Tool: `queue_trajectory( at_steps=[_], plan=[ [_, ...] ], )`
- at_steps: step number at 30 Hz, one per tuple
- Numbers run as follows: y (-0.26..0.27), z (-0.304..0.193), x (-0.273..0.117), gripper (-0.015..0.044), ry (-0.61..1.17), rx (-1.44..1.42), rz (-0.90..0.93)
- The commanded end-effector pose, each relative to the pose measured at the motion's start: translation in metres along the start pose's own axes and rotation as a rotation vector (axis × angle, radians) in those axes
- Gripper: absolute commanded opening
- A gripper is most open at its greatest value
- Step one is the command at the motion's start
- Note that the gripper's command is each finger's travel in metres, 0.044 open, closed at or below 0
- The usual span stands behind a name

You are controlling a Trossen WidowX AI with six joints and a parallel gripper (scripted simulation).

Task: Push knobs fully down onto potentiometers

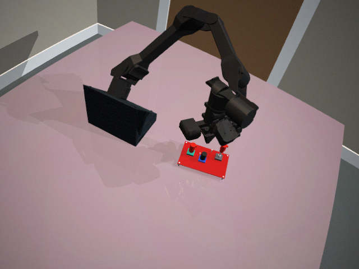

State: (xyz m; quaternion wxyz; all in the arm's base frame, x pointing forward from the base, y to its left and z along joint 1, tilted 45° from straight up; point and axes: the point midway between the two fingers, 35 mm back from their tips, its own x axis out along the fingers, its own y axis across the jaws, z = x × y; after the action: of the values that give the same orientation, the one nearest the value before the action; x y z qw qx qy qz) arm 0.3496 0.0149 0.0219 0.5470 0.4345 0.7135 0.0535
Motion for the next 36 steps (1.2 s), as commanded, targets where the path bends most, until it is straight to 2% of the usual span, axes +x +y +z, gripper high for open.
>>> queue_trajectory(
  at_steps=[1, 36],
  plan=[
    [0.006, 0.004, -0.004, 0.0000, 0.001, 0.127, 0.002],
    [0.045, 0.020, -0.026, 0.0000, 0.027, 1.331, -0.038]
  ],
)
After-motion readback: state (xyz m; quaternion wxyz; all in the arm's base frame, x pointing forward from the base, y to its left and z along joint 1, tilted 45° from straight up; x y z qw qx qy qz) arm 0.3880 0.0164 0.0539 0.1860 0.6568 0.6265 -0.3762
